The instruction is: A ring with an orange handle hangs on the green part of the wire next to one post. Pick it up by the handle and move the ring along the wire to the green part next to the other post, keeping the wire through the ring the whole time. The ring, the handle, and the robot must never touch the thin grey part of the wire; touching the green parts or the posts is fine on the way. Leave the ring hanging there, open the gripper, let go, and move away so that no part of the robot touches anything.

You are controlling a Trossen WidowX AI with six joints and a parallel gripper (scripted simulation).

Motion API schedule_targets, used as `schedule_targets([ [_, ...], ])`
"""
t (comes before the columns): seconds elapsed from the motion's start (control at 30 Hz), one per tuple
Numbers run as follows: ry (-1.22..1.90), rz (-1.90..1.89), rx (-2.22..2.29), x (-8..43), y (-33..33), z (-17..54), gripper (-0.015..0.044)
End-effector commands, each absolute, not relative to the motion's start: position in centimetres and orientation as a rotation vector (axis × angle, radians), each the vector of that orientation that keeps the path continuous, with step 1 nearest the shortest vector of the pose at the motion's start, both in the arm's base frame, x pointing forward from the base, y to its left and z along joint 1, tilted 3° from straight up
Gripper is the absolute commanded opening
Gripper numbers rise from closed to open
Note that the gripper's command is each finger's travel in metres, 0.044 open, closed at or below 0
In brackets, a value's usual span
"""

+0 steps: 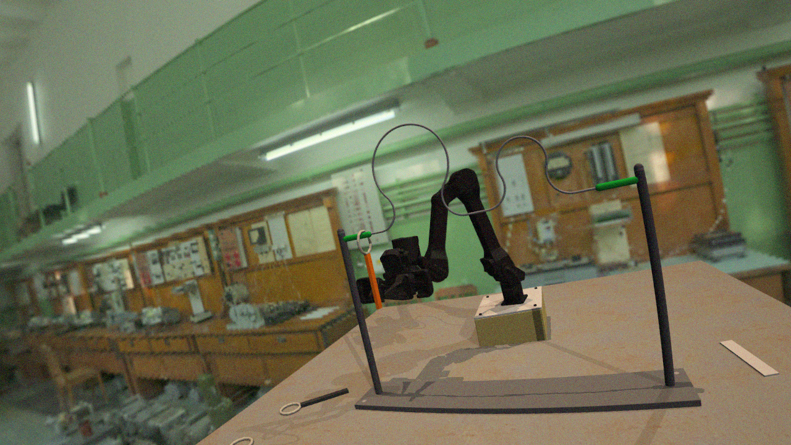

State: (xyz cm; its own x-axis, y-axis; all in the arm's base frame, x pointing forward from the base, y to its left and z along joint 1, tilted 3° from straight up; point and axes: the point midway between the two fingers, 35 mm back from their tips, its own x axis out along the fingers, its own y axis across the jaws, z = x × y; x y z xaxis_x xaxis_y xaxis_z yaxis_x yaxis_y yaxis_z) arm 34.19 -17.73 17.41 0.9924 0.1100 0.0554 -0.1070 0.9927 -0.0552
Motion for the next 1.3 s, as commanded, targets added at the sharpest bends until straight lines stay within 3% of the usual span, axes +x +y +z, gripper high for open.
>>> schedule_targets([
  [0.0, -0.057, 0.107, -0.053, 35.0, -17.8, 17.3, 0.016],
  [1.27, -0.058, 0.107, -0.053, 37.3, -17.3, 17.4, 0.016],
])
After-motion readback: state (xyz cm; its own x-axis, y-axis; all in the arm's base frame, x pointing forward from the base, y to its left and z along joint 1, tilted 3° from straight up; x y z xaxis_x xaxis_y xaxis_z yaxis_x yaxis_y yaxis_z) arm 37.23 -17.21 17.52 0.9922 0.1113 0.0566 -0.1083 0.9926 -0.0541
